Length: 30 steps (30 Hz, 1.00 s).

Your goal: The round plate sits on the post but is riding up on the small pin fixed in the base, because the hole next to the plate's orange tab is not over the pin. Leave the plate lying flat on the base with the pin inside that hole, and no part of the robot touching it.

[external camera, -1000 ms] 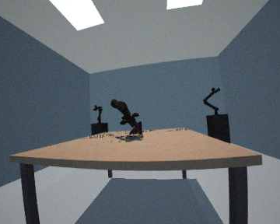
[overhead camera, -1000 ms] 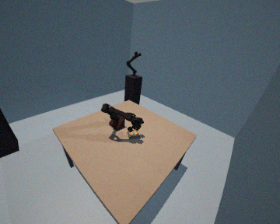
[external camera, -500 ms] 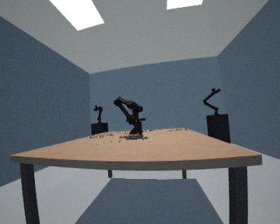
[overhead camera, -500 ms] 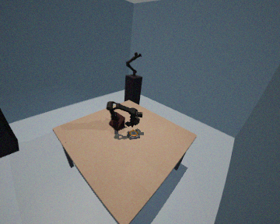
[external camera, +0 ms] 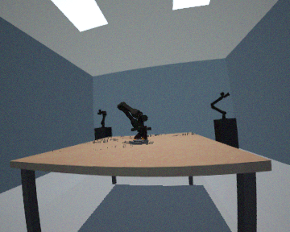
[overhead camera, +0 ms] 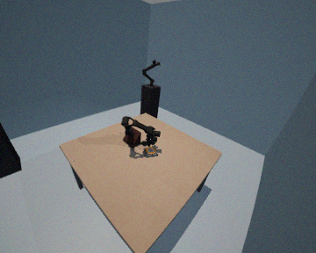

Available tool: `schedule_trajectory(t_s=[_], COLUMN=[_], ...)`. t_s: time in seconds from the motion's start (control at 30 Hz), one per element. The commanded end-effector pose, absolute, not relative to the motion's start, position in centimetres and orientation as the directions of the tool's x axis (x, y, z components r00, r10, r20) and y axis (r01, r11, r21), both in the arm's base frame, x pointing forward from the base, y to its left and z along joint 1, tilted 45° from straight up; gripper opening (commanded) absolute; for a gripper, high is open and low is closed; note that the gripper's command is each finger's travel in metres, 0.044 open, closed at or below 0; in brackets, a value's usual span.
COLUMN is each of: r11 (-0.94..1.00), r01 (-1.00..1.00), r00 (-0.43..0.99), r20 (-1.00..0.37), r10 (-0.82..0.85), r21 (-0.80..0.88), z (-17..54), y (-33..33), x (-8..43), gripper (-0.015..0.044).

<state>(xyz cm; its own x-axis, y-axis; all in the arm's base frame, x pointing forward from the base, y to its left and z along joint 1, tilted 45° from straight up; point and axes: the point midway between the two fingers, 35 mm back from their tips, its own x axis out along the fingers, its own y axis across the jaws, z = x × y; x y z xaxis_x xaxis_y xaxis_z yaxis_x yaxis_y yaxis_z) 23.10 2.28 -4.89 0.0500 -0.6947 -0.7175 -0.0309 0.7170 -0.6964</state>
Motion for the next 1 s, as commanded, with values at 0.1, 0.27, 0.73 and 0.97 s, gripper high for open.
schedule_trajectory(t_s=[0.1,0.27,0.73,0.97], r11=[0.716,0.716,0.717,0.717], r01=[-0.035,-0.035,-0.035,-0.034], r00=[0.056,0.056,0.056,0.057], r20=[-0.717,-0.717,-0.717,-0.717], r10=[-0.695,-0.695,-0.695,-0.694], r21=[-0.697,-0.697,-0.697,-0.697], z=[-5.4,-5.8,-6.7,-6.8], y=[2.8,3.2,4.2,4.5], x=[23.6,23.9,25.0,25.6], gripper=[0.0000,0.0000,0.0000,0.0000])
